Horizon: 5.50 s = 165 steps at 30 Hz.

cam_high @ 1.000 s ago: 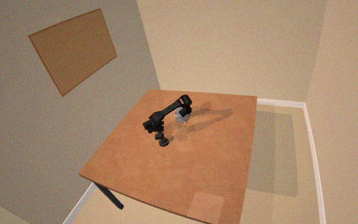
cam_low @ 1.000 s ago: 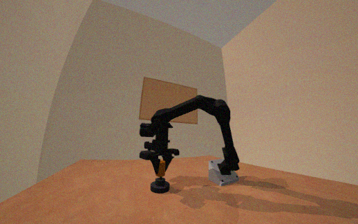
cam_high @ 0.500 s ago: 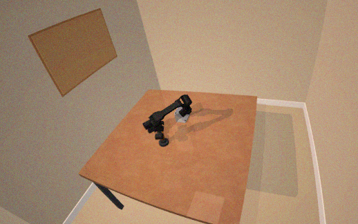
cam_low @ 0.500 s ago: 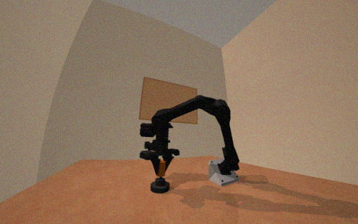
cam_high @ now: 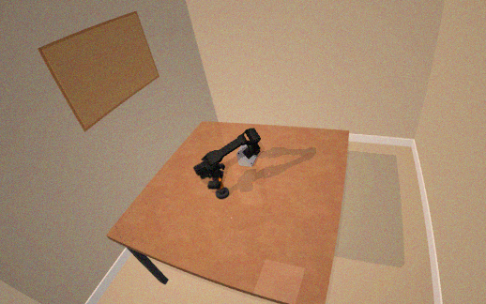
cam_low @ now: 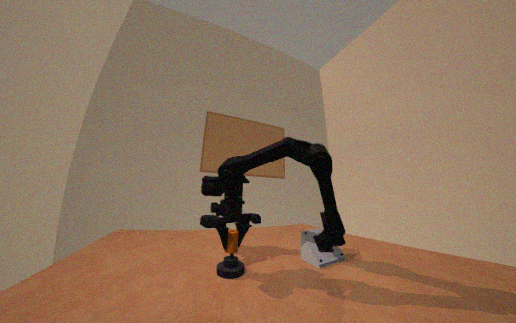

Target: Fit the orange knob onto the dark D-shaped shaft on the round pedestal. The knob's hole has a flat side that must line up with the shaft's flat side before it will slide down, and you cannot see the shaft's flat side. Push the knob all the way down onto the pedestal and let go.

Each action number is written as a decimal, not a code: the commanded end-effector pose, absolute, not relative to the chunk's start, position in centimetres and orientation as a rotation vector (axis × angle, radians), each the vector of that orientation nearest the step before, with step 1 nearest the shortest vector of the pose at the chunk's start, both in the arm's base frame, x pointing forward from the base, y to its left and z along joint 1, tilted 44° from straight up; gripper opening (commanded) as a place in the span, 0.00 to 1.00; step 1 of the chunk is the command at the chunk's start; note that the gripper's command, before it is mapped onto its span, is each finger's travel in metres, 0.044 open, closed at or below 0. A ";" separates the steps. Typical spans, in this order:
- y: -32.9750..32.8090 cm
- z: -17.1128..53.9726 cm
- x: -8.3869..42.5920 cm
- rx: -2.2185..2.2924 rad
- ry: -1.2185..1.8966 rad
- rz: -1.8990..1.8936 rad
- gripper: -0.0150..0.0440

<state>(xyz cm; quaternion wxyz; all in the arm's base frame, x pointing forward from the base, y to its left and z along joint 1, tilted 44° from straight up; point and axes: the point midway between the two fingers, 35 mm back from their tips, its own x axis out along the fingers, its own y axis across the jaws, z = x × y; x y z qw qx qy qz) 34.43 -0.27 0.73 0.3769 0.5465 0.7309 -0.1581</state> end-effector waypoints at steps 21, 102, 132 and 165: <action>0.0 0.4 34.3 1.415 1.869 -0.435 0.25; 0.0 0.4 34.4 1.550 1.867 -0.647 0.25; -0.2 0.6 34.5 1.680 1.847 -0.865 0.25; -0.3 0.9 34.5 1.779 1.817 -1.046 0.25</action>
